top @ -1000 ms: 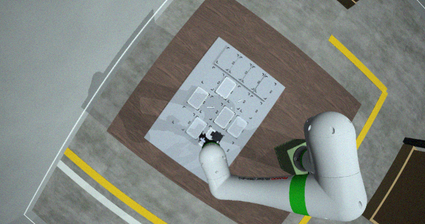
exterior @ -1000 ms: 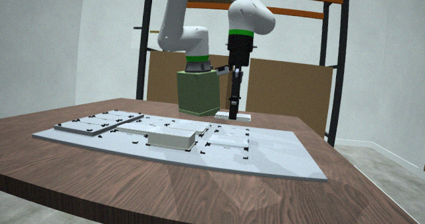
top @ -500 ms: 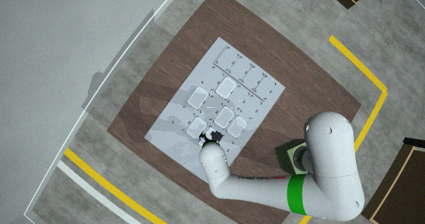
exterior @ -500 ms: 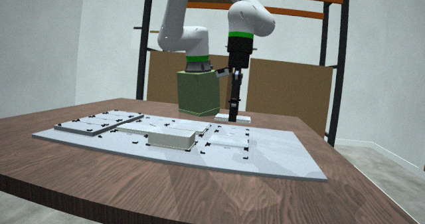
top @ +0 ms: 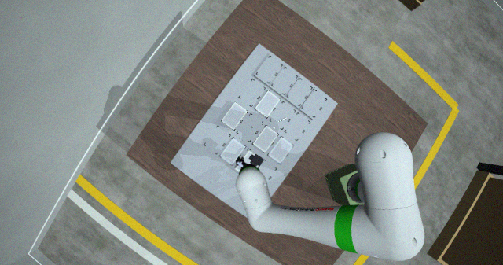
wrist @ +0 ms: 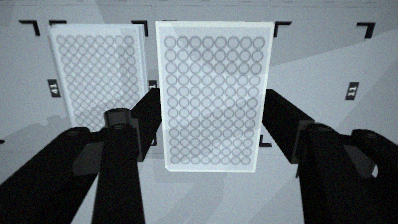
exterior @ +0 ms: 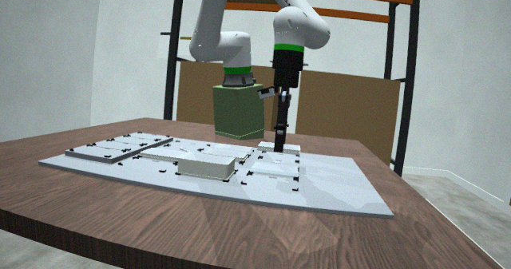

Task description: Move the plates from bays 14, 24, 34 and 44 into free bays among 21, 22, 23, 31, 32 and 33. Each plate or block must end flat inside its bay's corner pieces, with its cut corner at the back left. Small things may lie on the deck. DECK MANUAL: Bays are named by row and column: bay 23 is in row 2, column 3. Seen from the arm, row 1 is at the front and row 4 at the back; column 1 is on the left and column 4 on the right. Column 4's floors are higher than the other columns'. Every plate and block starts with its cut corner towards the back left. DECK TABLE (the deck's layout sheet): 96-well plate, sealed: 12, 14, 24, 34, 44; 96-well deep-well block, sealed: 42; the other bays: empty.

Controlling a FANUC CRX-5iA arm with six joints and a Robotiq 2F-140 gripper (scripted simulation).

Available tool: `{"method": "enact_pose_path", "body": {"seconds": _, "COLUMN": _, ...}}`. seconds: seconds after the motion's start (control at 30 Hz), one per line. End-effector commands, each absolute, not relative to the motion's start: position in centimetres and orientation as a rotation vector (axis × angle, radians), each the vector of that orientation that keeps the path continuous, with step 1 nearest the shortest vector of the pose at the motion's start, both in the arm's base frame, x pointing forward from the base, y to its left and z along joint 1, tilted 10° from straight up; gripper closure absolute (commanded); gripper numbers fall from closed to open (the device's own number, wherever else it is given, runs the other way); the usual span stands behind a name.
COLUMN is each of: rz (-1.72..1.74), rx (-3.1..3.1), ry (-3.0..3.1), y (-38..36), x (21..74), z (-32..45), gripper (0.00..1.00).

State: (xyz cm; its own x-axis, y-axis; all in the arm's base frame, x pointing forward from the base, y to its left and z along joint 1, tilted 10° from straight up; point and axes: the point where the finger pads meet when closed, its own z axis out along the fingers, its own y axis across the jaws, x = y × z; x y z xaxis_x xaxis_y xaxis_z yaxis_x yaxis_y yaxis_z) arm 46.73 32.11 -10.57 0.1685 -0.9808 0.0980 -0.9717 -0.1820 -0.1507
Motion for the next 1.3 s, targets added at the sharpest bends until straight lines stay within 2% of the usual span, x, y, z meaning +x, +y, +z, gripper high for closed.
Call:
{"method": "enact_pose_path", "body": {"seconds": 0.0, "rz": -0.267, "rx": -2.359, "ry": 1.973, "y": 32.1, "x": 46.9, "z": -11.0, "gripper": 0.9}}
{"method": "enact_pose_path", "body": {"seconds": 1.27, "rz": -0.267, "rx": -2.359, "ry": 1.973, "y": 31.9, "x": 47.3, "z": -13.2, "gripper": 0.9}}
